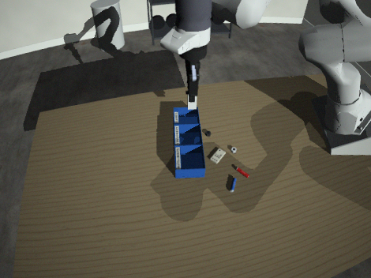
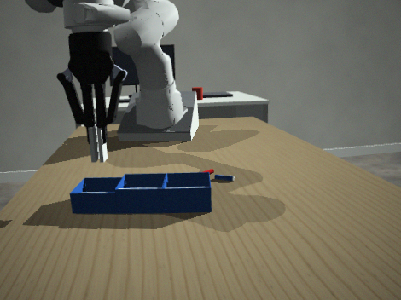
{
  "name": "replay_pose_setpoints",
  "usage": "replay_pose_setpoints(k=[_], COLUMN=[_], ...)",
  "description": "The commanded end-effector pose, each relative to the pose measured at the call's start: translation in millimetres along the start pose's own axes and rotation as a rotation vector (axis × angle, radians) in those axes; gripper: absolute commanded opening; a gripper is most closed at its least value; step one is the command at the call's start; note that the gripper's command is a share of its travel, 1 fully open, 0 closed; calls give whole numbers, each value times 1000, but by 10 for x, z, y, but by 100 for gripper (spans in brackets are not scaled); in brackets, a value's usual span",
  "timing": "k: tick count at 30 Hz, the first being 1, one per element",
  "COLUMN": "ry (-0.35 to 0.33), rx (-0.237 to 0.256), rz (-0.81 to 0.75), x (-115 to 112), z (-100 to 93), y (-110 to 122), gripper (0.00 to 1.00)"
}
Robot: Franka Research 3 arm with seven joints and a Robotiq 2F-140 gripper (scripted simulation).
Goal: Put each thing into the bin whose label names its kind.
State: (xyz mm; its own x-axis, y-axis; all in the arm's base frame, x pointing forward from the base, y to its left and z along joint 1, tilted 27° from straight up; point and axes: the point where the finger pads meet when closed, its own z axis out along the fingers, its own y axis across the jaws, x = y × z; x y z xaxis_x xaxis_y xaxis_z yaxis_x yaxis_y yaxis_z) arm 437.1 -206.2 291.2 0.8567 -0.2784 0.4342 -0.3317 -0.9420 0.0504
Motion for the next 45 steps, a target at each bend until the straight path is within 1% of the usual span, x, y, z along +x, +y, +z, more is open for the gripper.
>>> replay_pose_setpoints(k=[1,17,29,31,41,45], ry=[19,19,19,19,19,19], rx=[5,5,5,5,5,5], rz=[-61,-61,-61,-61,-61,-61], x=[144,144,150,150,155,155], z=[63,63,383,383,649,657], y=[49,49,47,47,46,46], gripper=[5,5,5,5,5,5])
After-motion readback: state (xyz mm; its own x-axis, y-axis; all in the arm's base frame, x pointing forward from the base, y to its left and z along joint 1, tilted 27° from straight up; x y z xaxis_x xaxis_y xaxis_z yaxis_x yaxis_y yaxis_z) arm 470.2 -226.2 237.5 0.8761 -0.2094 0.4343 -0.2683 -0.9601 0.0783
